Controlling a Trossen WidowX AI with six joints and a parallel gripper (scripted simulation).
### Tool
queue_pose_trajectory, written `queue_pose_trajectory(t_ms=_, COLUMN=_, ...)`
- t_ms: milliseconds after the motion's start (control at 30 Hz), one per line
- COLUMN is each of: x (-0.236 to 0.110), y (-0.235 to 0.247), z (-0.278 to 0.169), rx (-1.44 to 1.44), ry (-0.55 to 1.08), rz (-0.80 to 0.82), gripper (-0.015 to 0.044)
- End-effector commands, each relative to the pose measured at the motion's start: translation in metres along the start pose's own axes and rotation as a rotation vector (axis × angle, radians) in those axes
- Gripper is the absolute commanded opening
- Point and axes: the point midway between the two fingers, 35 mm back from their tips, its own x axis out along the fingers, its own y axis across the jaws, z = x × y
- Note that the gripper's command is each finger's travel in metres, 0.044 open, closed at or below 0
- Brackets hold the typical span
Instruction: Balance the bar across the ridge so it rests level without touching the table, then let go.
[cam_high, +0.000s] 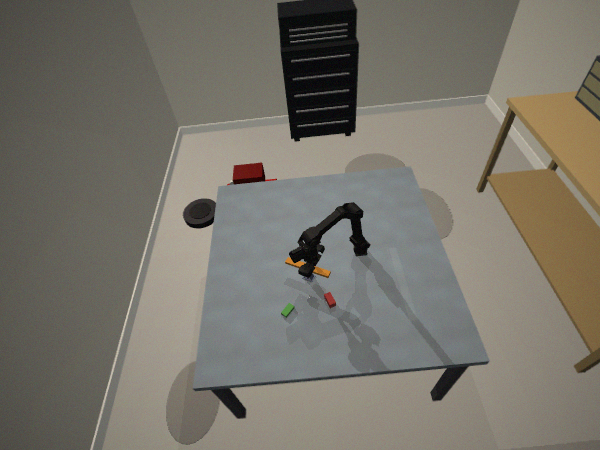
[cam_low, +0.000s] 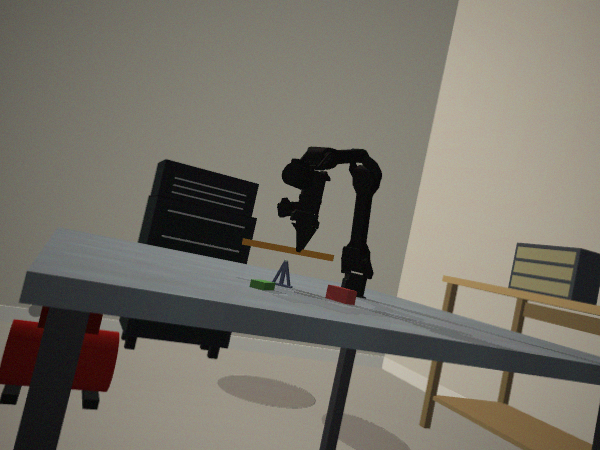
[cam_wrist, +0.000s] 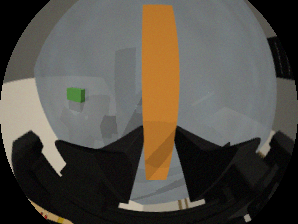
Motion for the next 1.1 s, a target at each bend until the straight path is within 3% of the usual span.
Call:
queue_pose_trajectory(t_ms=0, x=0.0088, y=-0.0007, z=-0.0008, rx=0.003, ry=0.005, rz=0.0, gripper=0.0)
queue_pose_trajectory(t_ms=1067, x=0.0129, y=-0.001, z=-0.0006, rx=0.003, ry=0.005, rz=0.0, gripper=0.0)
